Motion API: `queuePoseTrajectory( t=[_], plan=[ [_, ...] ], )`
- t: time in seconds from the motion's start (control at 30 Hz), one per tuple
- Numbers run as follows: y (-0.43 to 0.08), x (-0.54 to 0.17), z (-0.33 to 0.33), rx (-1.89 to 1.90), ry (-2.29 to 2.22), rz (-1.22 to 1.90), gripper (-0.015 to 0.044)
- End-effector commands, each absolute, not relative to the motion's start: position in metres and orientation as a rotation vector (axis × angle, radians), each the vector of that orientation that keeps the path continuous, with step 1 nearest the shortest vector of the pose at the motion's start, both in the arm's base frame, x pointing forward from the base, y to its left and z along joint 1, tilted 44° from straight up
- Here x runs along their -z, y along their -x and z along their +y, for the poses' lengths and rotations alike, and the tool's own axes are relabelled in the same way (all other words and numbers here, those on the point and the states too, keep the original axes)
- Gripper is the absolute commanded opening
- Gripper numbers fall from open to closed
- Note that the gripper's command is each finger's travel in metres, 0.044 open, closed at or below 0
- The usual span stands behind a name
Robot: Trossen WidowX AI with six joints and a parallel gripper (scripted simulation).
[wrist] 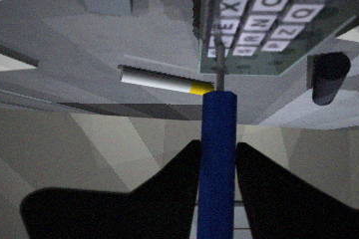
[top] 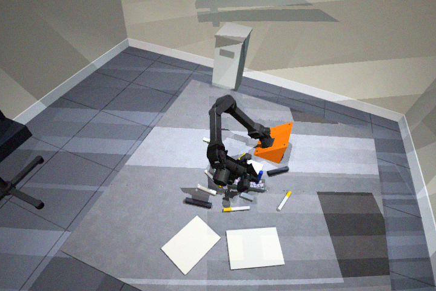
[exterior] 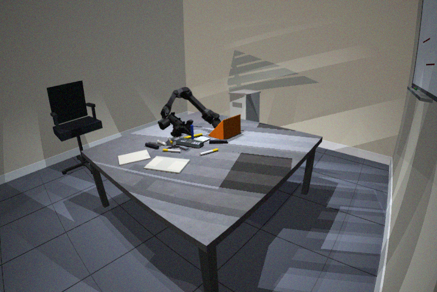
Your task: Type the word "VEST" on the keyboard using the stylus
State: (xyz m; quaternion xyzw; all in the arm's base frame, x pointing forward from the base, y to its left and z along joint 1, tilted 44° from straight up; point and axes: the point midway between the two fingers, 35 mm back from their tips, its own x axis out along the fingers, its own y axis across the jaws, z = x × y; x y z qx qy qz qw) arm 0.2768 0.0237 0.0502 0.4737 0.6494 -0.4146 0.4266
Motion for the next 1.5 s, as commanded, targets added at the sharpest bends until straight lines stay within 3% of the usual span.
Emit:
queuePoseTrajectory(
  t=[0.0,1.47],
  plan=[
    [-0.276,-0.048,0.022,1.036,-1.178,1.624,0.0081],
    [-0.276,-0.055,0.029,1.035,-1.178,1.624,0.0081]
  ],
)
